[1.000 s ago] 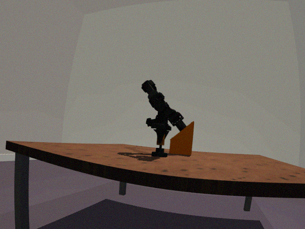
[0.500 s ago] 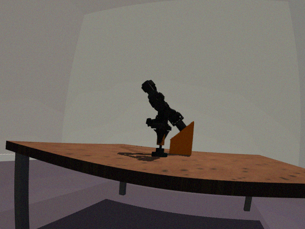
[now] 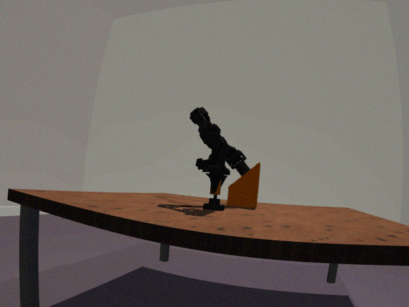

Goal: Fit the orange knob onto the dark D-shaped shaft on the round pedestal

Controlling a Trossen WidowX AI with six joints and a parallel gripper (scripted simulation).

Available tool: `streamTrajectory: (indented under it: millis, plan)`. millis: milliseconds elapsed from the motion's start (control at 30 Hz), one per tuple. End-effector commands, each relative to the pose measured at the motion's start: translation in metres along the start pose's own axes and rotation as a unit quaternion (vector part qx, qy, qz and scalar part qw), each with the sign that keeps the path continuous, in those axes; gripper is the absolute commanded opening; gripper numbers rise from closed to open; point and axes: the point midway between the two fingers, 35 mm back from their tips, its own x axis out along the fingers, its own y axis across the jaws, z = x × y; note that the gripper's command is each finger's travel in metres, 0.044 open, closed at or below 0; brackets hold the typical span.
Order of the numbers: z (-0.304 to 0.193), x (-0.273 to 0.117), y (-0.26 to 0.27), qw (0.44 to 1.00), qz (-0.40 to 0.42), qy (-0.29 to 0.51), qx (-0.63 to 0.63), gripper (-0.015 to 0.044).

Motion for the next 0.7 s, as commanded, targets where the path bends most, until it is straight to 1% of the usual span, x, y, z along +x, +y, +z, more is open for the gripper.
streamTrajectory:
  millis: [0, 200, 333, 667]
  plan:
    - [0.0001, -0.0001, 0.002, 1.0, 0.004, -0.001, 0.007, 0.0]
    - [-0.0007, -0.0063, 0.0007, 1.0, 0.004, -0.001, -0.005, 0.0]
    - [-0.0014, -0.0064, -0.0012, 1.0, 0.004, -0.001, 0.021, 0.0]
    - [-0.0015, -0.0017, -0.0032, 1.0, 0.004, -0.001, 0.021, 0.0]
